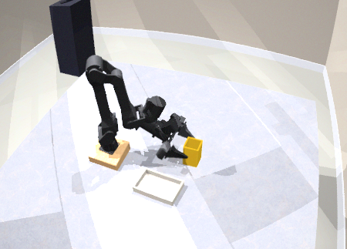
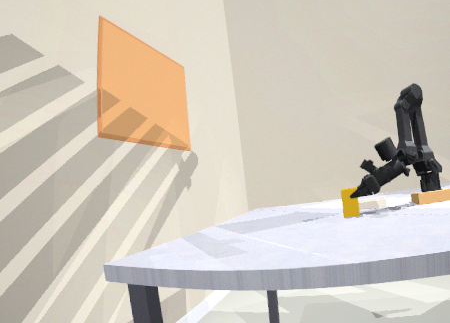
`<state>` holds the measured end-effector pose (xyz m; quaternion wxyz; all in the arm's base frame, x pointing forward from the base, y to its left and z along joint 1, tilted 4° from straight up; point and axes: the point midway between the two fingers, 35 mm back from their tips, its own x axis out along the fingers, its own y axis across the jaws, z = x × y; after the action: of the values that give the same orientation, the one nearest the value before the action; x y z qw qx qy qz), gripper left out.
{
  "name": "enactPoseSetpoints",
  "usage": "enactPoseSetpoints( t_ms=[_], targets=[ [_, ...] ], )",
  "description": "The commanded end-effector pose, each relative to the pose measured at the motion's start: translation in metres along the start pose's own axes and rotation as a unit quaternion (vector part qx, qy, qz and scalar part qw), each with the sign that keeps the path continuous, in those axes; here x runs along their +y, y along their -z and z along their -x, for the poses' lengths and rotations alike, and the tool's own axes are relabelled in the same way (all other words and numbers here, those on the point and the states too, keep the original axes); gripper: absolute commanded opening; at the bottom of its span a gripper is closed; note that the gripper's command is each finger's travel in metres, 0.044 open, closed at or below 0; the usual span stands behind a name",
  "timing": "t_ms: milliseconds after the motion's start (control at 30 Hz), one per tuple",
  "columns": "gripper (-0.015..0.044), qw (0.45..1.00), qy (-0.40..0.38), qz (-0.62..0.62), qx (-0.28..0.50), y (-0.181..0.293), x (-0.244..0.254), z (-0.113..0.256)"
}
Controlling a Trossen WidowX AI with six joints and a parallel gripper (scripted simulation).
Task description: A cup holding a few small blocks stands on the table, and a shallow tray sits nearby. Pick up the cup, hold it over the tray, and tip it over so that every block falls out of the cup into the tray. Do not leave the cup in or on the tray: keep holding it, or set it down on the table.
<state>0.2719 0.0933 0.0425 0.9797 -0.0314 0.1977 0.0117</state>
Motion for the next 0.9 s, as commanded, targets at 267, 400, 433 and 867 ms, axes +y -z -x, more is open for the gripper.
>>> enactPoseSetpoints(
  t_ms=[267,400,433,867],
  targets=[
    [0.0440,1.000,-0.001,0.004,0.002,0.002,0.000,-0.019],
    [0.0440,1.000,-0.001,0.004,0.002,0.002,0.000,-0.025],
    [0.0440,1.000,-0.001,0.004,0.002,0.002,0.000,-0.027],
    [0.0351,1.000,-0.001,0.004,0.001,0.005,0.000,-0.041]
  ],
)
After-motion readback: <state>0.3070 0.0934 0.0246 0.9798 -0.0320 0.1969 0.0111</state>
